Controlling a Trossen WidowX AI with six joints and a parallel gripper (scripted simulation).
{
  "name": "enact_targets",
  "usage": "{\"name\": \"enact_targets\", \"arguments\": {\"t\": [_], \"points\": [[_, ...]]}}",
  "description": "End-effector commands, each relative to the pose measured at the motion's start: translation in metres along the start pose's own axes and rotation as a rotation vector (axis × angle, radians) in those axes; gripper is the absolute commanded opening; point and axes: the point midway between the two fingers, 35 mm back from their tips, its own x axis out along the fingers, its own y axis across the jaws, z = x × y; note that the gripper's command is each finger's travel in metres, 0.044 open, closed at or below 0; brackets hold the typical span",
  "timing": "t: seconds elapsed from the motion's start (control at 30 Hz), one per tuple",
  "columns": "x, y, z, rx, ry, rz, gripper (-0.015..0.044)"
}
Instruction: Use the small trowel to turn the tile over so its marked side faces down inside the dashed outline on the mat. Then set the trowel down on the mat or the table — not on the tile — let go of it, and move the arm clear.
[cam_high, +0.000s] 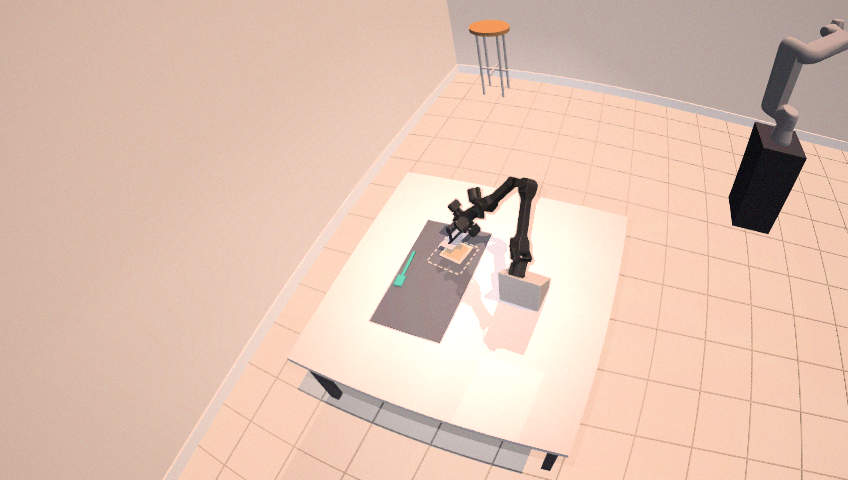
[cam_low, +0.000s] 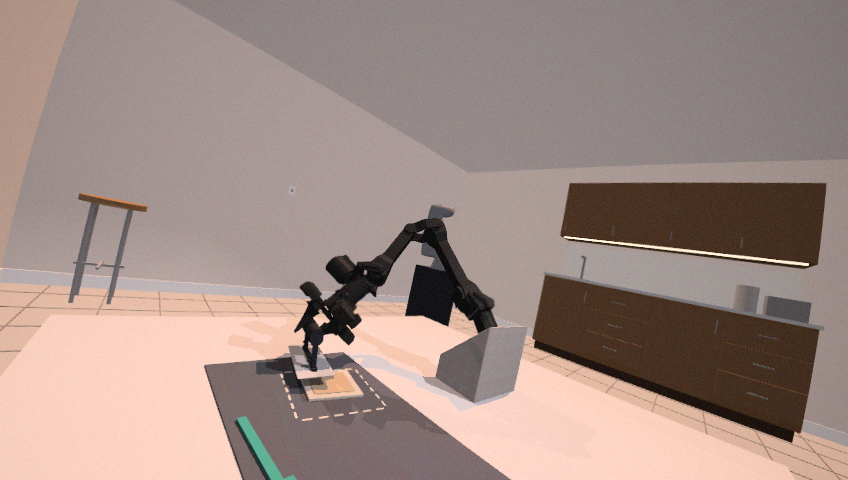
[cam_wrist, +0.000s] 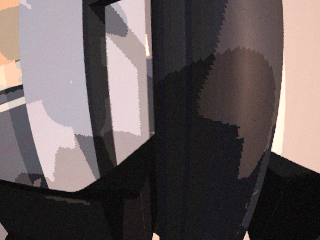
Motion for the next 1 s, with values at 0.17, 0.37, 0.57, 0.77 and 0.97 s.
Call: {"name": "enact_targets", "arguments": {"t": [0.17, 0.37, 0.57, 0.77, 0.97], "points": [[-0.015, -0.006, -0.042, -0.041, 0.012, -0.061, 0.0000], [-0.025, -0.002, -0.068, -0.072, 0.023, -0.082, 0.0000], [-0.038, 0.003, -0.093, -0.105, 0.037, -0.104, 0.0000], [-0.041, 0.004, -0.099, -0.114, 0.041, -0.110, 0.0000], [-0.041, 0.004, -0.099, -0.114, 0.041, -0.110, 0.0000]]}}
